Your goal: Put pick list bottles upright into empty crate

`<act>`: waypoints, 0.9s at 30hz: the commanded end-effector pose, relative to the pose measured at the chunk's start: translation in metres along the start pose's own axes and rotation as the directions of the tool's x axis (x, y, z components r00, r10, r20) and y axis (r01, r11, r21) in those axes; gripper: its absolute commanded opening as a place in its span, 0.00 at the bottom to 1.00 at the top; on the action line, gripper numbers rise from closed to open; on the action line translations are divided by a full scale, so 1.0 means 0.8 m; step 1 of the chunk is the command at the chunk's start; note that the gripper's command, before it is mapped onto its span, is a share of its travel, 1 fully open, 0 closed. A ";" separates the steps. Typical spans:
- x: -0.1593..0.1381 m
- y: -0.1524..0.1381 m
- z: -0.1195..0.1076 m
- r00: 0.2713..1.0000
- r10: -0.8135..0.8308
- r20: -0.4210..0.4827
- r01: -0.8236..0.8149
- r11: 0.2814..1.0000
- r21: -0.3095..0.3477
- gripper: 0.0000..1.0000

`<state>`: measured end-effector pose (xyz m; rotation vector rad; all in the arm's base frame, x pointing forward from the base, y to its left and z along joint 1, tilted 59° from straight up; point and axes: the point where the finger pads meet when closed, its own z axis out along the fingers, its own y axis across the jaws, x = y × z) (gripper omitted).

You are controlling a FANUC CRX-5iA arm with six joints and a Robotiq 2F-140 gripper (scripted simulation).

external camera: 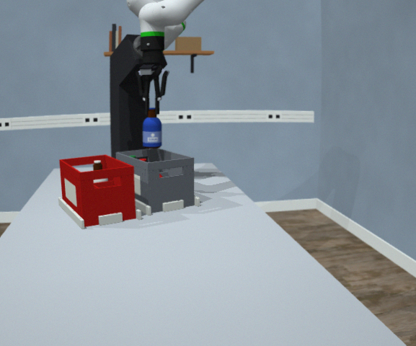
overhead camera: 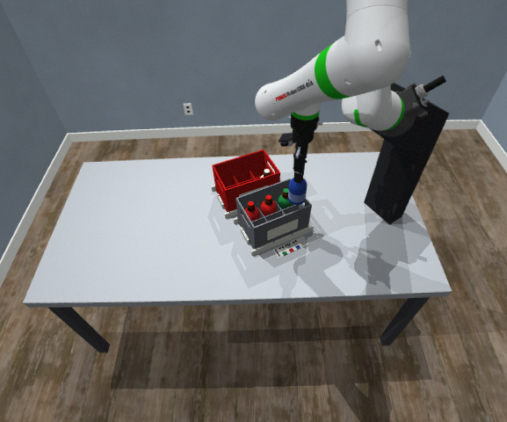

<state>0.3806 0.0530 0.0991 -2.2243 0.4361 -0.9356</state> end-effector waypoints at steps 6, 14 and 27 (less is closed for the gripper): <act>0.001 0.000 0.000 1.000 -0.001 -0.001 0.001 1.000 -0.001 0.10; 0.001 0.000 0.000 1.000 0.000 0.000 0.000 1.000 -0.001 0.10; 0.001 0.000 0.013 1.000 0.000 0.000 0.000 1.000 -0.001 0.10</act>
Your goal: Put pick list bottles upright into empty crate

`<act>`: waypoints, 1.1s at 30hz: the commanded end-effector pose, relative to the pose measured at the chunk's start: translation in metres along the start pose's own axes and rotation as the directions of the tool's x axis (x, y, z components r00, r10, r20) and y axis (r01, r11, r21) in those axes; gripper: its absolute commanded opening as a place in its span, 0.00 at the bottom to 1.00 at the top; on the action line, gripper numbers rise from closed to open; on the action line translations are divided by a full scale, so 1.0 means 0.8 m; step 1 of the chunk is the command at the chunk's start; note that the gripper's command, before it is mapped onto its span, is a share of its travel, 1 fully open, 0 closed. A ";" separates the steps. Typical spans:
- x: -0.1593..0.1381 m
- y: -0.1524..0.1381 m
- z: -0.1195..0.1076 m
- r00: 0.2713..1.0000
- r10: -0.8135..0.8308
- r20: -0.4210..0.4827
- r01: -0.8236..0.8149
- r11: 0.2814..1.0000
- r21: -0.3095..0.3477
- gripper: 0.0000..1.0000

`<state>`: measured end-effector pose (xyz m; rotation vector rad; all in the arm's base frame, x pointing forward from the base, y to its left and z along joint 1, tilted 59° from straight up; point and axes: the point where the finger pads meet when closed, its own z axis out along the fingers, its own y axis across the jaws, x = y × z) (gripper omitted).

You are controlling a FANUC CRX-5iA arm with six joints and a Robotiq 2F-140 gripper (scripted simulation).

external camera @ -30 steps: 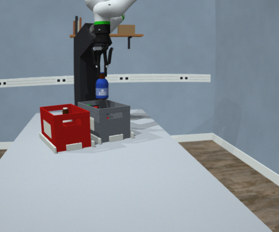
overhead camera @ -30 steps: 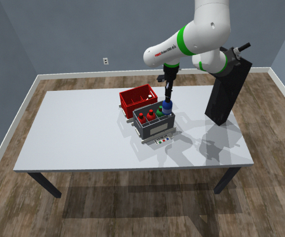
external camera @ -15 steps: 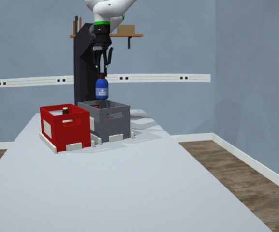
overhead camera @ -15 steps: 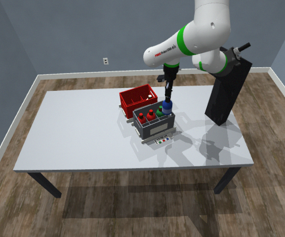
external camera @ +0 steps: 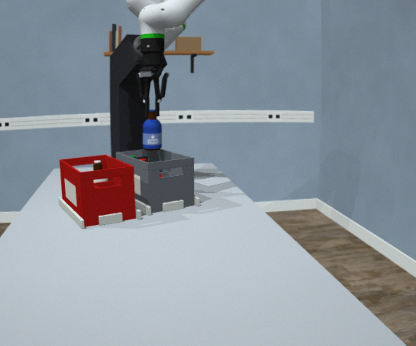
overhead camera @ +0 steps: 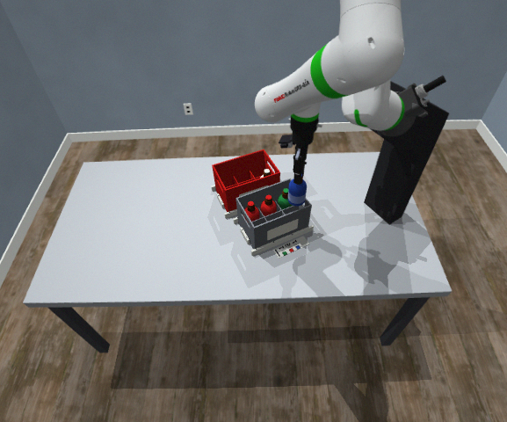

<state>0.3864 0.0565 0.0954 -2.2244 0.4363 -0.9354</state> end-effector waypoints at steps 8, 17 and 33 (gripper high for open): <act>0.001 0.000 0.011 1.000 -0.001 -0.001 0.001 1.000 0.000 0.10; 0.001 0.000 0.023 1.000 -0.001 -0.001 0.001 1.000 0.000 0.10; 0.001 0.000 0.040 1.000 -0.001 -0.001 0.001 1.000 0.000 0.10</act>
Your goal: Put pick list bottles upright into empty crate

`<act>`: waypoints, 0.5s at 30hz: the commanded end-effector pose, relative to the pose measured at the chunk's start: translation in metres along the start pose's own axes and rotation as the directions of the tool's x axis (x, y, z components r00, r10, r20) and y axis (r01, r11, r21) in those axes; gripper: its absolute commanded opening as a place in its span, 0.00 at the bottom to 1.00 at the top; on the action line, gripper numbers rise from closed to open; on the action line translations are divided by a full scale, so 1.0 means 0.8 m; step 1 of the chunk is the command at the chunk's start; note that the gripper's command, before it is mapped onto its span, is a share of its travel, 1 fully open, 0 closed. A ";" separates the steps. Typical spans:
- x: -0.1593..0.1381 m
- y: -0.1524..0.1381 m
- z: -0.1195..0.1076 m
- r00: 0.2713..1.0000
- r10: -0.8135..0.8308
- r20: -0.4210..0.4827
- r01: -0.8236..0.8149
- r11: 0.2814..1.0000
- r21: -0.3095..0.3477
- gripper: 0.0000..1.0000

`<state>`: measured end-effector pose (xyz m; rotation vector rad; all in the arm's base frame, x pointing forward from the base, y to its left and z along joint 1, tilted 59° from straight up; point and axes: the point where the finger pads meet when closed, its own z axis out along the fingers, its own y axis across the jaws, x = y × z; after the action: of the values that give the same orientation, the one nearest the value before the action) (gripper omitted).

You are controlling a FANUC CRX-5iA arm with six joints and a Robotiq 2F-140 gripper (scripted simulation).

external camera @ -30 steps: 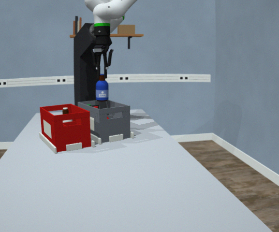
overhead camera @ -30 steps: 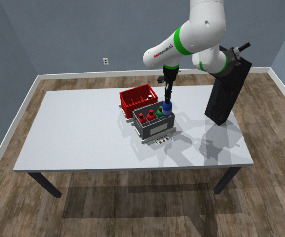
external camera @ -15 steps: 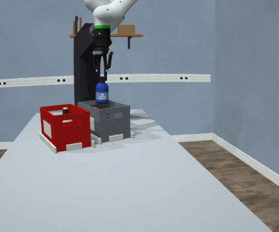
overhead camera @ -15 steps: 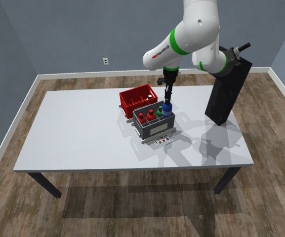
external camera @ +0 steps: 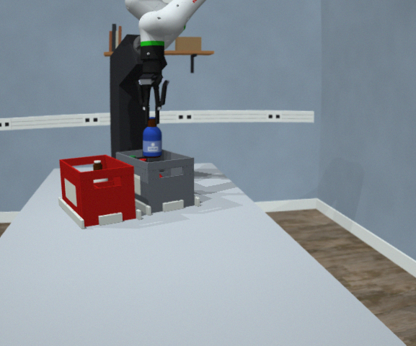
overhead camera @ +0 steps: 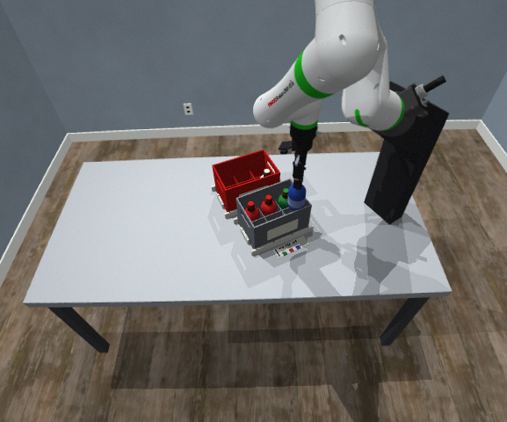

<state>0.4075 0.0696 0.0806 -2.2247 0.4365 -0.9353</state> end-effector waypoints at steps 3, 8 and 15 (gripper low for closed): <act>0.000 0.000 0.008 1.000 -0.001 -0.001 0.001 1.000 0.000 0.10; 0.000 0.000 0.011 1.000 -0.001 -0.001 0.001 1.000 0.000 0.10; 0.000 0.000 0.020 1.000 -0.001 -0.001 0.001 1.000 0.000 0.10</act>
<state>0.4170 0.0756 0.0739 -2.2247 0.4365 -0.9354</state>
